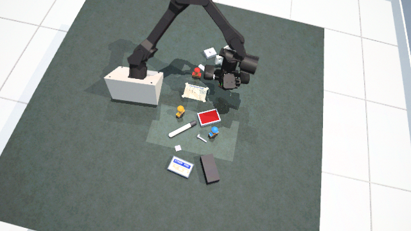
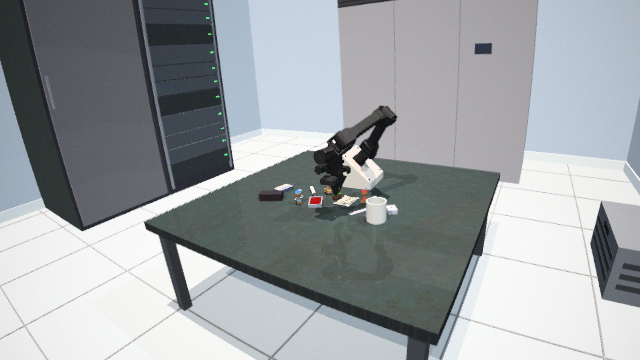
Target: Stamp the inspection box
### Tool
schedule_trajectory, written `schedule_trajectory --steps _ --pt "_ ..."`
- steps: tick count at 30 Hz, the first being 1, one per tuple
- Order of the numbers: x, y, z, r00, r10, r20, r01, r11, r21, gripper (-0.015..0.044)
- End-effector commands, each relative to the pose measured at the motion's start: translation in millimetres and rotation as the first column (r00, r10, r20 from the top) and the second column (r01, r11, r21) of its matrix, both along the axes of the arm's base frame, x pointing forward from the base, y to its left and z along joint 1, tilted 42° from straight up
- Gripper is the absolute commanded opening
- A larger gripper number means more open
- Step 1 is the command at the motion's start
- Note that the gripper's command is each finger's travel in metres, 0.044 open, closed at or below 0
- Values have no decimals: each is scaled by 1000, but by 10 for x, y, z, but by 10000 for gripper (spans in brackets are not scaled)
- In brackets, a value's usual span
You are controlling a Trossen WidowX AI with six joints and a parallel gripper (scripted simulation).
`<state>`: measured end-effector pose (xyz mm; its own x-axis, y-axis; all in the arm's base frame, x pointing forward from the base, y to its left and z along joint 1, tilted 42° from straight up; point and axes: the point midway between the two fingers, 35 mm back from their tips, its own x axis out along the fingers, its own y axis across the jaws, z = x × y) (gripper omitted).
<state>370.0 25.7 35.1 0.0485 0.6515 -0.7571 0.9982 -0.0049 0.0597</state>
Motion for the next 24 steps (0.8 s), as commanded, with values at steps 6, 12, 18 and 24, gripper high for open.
schedule_trajectory --steps 6,12,18,24 --pt "-13 126 -134 1000 -1 -13 1 1000 8 0" --pt "-9 192 -207 1000 -1 -13 1 1000 9 0" --pt "-9 258 -279 1000 -1 -13 1 1000 10 0" --pt "-11 325 -349 1000 -1 -13 1 1000 11 0"
